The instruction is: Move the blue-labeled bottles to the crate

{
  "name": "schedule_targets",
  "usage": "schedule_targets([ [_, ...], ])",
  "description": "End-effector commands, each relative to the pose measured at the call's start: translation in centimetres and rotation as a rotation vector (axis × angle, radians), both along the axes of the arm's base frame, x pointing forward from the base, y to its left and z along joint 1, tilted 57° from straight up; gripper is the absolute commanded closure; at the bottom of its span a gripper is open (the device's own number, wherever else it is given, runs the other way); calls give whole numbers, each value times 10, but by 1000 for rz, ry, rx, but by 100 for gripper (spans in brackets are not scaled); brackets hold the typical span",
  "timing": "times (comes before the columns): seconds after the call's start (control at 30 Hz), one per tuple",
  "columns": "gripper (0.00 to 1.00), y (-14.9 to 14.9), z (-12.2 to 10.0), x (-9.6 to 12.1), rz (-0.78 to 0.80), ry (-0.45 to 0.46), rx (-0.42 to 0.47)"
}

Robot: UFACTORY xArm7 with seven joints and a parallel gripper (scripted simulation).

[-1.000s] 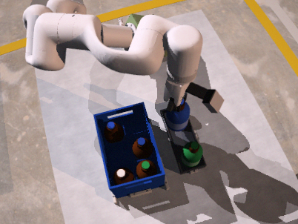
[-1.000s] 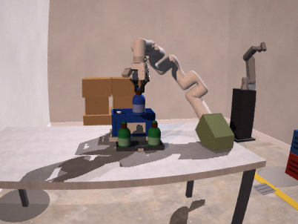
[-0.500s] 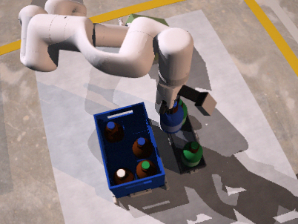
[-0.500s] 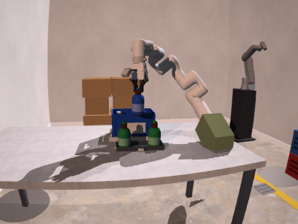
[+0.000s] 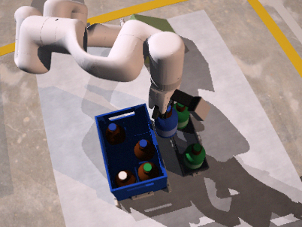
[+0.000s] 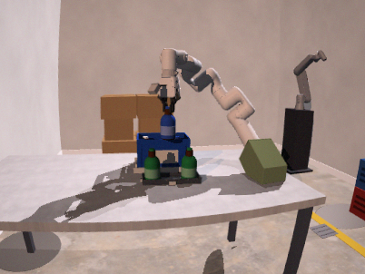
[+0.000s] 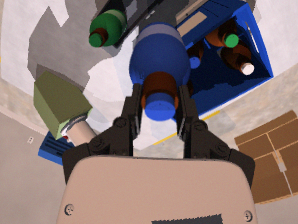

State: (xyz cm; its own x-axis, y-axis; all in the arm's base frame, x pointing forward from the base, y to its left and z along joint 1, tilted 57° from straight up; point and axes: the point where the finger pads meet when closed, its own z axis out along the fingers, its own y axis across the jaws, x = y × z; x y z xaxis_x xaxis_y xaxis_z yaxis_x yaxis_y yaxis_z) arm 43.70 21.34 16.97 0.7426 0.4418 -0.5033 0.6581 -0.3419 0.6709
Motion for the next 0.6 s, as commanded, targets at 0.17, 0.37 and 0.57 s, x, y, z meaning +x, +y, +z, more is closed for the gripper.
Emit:
schedule_targets([
  [0.17, 100, -7, 15, 0, 5, -1, 4],
  [0.37, 100, -15, 27, 0, 5, -1, 4],
  [0.57, 100, -23, 39, 1, 5, -1, 4],
])
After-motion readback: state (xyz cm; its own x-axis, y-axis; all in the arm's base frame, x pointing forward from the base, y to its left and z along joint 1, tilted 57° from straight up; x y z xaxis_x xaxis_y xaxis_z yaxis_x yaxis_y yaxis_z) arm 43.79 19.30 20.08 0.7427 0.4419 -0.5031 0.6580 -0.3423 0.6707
